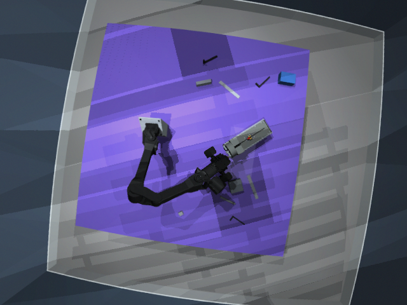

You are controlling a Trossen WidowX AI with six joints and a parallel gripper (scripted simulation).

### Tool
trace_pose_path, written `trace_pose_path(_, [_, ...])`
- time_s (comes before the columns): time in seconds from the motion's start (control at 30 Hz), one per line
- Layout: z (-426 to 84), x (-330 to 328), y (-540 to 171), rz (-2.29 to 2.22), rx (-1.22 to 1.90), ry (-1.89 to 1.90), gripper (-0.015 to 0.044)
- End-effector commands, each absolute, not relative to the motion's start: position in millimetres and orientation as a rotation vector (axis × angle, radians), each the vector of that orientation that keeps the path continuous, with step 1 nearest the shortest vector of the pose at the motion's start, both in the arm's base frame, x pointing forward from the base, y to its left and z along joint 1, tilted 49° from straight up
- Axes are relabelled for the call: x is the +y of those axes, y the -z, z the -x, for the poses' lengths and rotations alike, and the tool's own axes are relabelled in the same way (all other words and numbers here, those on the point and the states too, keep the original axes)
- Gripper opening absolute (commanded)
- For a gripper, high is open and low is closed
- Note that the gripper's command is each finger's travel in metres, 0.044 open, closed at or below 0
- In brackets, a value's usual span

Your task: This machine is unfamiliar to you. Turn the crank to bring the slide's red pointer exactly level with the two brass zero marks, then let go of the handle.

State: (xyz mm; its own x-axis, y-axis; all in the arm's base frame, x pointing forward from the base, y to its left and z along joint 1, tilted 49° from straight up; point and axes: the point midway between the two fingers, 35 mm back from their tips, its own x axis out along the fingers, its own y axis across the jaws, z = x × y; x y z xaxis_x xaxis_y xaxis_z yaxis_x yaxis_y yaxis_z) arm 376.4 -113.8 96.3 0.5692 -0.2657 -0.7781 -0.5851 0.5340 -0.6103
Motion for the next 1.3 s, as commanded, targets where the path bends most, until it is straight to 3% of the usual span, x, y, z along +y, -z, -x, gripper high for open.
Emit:
trace_pose_path(0.0, [-379, -123, -93, 1.029, 0.988, -0.222, 0.0])
trace_pose_path(1.27, [-372, -140, -65, 1.03, 0.989, -0.222, 0.0])
